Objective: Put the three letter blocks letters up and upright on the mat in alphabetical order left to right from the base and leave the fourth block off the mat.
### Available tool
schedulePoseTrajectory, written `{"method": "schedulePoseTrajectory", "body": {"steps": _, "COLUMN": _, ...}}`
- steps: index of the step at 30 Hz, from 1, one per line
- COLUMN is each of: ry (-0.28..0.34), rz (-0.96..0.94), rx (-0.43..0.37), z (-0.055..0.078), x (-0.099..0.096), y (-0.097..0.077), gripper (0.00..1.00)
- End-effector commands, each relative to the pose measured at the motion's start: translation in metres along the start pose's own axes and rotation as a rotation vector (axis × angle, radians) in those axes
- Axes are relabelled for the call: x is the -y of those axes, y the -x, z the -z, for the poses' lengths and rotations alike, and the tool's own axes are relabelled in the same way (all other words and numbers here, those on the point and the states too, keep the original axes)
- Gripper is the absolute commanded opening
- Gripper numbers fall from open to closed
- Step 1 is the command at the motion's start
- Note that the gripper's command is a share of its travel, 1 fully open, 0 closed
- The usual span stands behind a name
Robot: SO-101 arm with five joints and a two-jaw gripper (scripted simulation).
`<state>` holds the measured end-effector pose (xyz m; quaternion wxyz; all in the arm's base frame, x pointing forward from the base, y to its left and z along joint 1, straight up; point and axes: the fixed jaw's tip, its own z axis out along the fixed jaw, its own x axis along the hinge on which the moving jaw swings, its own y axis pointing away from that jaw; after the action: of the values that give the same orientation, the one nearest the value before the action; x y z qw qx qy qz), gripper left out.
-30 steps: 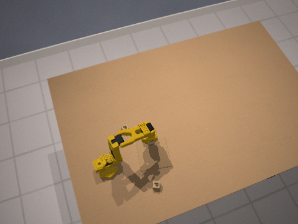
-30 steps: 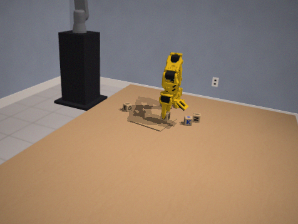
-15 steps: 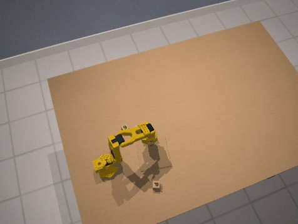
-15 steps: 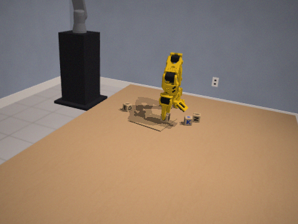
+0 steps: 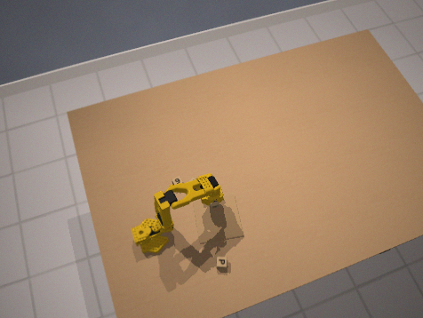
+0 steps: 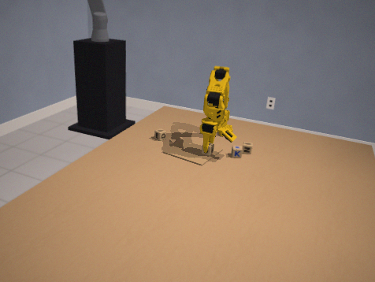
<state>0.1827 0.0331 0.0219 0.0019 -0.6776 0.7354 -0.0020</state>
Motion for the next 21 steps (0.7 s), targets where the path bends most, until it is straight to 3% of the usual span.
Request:
{"method": "schedulePoseTrajectory", "body": {"steps": 1, "ry": -0.065, "rz": -0.006, "rx": 0.018, "z": 0.0079, "x": 0.0090, "y": 0.0022, "gripper": 0.00}}
{"method": "schedulePoseTrajectory", "body": {"steps": 7, "ry": -0.065, "rz": -0.006, "rx": 0.018, "z": 0.0079, "x": 0.0090, "y": 0.0022, "gripper": 0.01}}
{"method": "schedulePoseTrajectory", "body": {"steps": 15, "ry": -0.065, "rz": -0.006, "rx": 0.018, "z": 0.0079, "x": 0.0090, "y": 0.0022, "gripper": 0.15}}
{"method": "schedulePoseTrajectory", "body": {"steps": 21, "ry": -0.065, "rz": -0.006, "rx": 0.018, "z": 0.0079, "x": 0.0090, "y": 0.0022, "gripper": 0.17}}
